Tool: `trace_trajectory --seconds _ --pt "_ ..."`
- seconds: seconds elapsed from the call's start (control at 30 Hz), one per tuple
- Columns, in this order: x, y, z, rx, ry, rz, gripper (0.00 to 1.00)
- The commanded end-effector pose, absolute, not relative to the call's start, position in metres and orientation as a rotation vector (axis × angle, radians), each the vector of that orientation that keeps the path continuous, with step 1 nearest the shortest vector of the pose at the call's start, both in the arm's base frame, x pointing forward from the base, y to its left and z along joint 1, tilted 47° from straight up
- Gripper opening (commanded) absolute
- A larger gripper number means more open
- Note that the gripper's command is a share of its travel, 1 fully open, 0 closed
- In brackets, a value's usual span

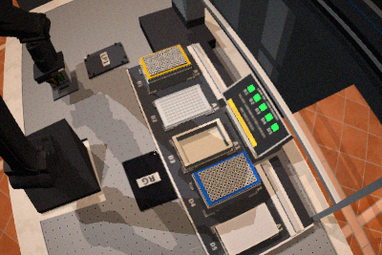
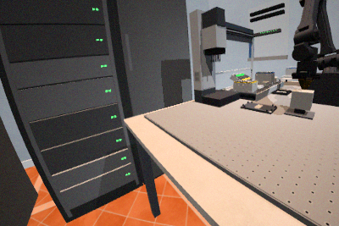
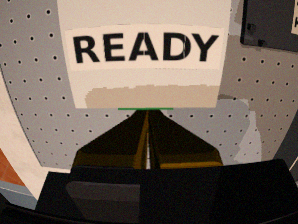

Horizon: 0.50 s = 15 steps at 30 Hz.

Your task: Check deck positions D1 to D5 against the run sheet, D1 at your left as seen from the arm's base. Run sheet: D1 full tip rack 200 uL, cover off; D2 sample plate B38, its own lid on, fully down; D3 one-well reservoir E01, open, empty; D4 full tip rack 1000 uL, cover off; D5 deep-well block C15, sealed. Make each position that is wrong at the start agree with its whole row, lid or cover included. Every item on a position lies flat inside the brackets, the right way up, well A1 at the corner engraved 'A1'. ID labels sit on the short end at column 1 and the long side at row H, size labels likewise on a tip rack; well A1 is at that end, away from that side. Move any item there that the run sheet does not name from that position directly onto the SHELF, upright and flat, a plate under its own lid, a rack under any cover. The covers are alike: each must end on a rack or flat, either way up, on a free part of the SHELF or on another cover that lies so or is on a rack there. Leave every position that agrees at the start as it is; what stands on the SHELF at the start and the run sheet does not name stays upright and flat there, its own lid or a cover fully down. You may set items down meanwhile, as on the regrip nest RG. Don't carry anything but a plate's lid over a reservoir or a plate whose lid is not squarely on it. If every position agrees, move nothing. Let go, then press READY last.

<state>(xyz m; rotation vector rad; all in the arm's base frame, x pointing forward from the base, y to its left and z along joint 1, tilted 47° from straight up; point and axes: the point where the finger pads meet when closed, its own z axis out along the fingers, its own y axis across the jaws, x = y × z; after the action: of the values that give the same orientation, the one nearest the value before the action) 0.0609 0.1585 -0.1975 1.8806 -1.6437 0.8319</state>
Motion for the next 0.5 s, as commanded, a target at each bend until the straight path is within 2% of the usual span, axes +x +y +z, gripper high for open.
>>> trace_trajectory --seconds 0.0,0.47 --pt "0.06 0.175 -0.205 1.892 -1.658 0.829 0.0" --pt "0.06 0.185 -0.211 1.908 -1.669 0.818 0.0"
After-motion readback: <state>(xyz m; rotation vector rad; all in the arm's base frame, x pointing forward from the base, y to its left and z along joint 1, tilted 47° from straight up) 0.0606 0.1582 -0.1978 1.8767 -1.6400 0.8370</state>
